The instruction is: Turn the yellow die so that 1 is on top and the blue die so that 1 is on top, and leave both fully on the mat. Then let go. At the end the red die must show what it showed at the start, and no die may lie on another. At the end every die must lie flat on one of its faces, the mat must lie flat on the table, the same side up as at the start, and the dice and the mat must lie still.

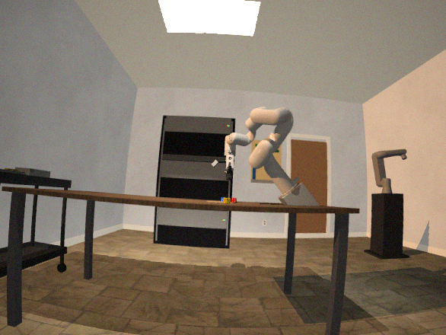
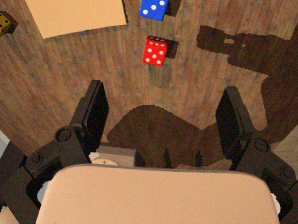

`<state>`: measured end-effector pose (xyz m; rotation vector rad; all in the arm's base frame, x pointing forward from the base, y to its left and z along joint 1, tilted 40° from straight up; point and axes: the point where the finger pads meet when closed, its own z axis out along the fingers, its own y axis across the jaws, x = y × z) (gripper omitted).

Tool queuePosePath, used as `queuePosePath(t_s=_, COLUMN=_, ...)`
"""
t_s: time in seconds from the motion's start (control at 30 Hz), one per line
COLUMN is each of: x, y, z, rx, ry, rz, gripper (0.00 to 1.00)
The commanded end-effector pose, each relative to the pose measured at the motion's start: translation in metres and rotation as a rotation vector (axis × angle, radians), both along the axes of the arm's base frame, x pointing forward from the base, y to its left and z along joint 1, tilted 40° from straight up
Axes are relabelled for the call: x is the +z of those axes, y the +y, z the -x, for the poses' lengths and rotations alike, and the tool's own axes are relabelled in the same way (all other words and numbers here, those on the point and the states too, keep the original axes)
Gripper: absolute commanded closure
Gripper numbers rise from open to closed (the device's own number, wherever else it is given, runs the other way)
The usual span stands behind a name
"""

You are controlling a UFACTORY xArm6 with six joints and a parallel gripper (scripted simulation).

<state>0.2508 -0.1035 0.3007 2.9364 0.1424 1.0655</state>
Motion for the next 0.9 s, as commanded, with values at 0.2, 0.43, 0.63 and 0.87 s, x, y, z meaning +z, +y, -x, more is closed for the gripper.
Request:
queuePosePath(t_s=0.2, x=0.001, y=0.000, z=0.000, rx=-0.003, ry=-0.002, rz=0.003, gripper=0.00)
queuePosePath(t_s=0.43, x=-0.007, y=0.000, z=-0.007, rx=-0.003, ry=-0.001, rz=0.003, gripper=0.00)
queuePosePath(t_s=0.63, x=-0.036, y=0.000, z=-0.032, rx=-0.003, ry=-0.001, rz=0.003, gripper=0.00)
queuePosePath(t_s=0.87, x=-0.062, y=0.001, z=-0.054, rx=-0.003, ry=-0.001, rz=0.003, gripper=0.00)
